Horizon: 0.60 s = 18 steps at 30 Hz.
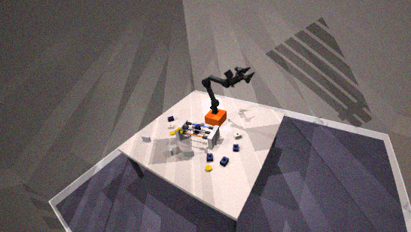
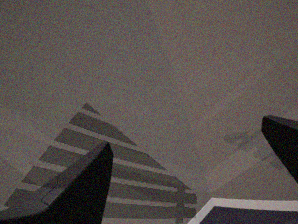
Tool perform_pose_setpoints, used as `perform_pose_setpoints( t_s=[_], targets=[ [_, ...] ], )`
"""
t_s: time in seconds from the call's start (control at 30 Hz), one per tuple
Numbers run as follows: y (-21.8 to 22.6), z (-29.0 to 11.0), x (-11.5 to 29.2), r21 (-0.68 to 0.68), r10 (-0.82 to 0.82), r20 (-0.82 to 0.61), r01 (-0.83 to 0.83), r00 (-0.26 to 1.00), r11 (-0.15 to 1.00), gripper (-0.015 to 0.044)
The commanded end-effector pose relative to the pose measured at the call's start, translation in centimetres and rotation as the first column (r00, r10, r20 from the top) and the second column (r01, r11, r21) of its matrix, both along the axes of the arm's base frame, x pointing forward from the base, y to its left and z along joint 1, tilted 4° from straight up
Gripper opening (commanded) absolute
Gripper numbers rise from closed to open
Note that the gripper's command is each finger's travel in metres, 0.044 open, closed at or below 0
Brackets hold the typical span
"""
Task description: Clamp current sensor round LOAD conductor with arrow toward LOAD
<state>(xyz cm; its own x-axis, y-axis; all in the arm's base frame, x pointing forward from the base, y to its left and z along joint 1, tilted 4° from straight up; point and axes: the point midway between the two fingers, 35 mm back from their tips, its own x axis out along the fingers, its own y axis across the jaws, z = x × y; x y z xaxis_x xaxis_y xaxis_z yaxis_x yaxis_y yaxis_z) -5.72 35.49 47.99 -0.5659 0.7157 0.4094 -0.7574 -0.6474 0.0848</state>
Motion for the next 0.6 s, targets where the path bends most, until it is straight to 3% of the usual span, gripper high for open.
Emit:
perform_pose_setpoints(
  t_s=[0.0,0.3,0.57],
  targets=[
    [0.0,-1.1,7.2,-0.02,-0.269,-0.004,0.269,0.963,0.963,0.044],
    [-3.8,-4.7,20.1,-0.139,-0.694,-0.016,0.686,0.72,0.714,0.044],
    [-12.1,-8.1,30.3,-0.181,-0.955,0.059,0.944,0.292,0.277,0.044]
  ],
)
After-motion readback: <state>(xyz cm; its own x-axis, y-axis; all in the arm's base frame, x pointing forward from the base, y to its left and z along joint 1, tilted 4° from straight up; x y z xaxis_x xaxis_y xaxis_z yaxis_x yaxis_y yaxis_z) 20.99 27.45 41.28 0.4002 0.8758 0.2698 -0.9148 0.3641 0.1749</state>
